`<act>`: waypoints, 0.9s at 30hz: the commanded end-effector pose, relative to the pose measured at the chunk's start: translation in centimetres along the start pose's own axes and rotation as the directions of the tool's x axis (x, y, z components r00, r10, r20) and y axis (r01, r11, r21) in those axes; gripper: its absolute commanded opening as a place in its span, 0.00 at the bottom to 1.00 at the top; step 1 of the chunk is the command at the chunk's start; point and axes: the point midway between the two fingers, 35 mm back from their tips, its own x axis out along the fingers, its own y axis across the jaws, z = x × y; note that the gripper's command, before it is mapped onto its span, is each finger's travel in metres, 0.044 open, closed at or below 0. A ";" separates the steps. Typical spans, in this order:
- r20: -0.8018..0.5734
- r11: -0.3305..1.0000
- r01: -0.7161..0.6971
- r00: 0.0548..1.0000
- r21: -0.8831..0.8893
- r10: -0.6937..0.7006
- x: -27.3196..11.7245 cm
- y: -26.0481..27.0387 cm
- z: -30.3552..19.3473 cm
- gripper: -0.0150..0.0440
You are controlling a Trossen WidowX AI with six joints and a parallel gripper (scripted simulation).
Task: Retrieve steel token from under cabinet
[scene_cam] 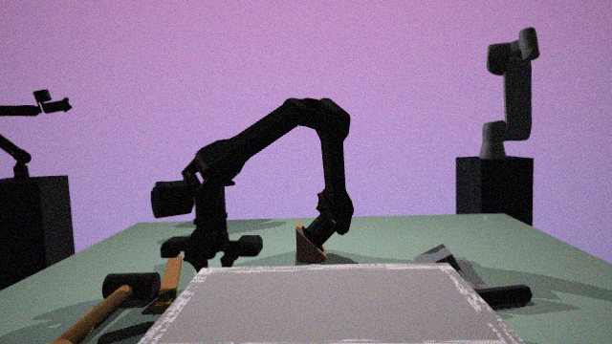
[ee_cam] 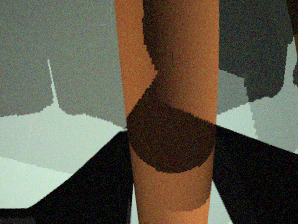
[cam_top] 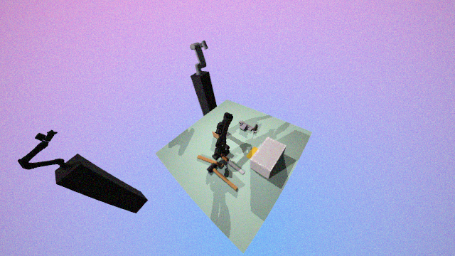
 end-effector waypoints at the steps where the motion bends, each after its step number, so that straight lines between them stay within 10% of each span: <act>1: 0.001 0.999 0.000 1.000 -0.034 0.000 0.0 0.0 0.0 0.25; 27: 0.001 0.972 0.000 1.000 -0.237 0.000 0.0 0.1 0.0 0.25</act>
